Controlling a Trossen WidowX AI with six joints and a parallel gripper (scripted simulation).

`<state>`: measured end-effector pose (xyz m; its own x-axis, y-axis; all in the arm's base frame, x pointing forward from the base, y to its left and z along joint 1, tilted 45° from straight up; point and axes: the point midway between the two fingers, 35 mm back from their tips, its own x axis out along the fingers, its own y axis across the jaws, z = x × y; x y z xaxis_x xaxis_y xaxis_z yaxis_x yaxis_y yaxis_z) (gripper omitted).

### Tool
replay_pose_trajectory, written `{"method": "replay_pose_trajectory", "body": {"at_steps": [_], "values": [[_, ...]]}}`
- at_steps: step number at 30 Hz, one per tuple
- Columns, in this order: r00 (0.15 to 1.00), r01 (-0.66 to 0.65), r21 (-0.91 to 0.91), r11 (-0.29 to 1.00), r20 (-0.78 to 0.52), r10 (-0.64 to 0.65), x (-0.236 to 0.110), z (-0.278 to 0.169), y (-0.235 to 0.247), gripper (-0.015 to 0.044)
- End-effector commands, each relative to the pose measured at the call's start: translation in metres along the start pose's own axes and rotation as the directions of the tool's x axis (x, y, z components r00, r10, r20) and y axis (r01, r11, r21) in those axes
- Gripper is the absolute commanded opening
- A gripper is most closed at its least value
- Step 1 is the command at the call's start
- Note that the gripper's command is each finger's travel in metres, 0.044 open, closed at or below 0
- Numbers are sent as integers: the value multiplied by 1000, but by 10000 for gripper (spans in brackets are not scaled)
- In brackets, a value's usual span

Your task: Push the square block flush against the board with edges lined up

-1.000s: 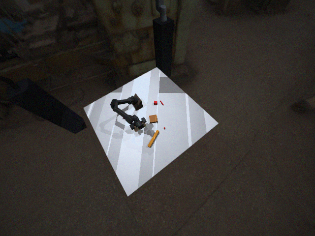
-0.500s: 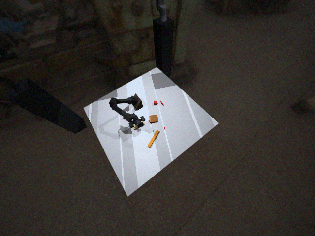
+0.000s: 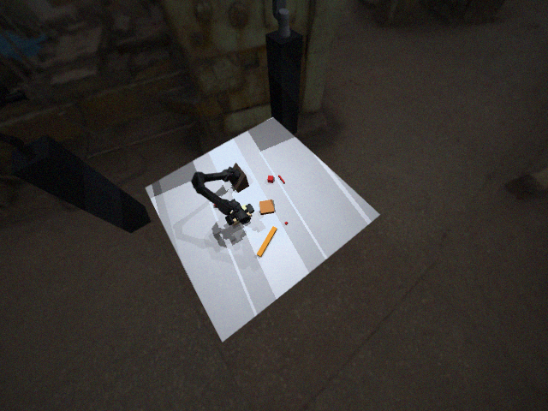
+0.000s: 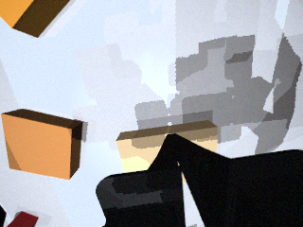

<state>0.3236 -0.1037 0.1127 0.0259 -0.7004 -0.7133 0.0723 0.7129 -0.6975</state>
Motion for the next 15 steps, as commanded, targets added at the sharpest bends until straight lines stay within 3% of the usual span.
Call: {"method": "replay_pose_trajectory", "body": {"at_steps": [1, 15], "values": [[1000, 3, 0, 1000, 1, -3, -1, 6, -1, 0], [1000, 3, 1, 1000, 2, -3, 0, 28, -1, 0]]}}
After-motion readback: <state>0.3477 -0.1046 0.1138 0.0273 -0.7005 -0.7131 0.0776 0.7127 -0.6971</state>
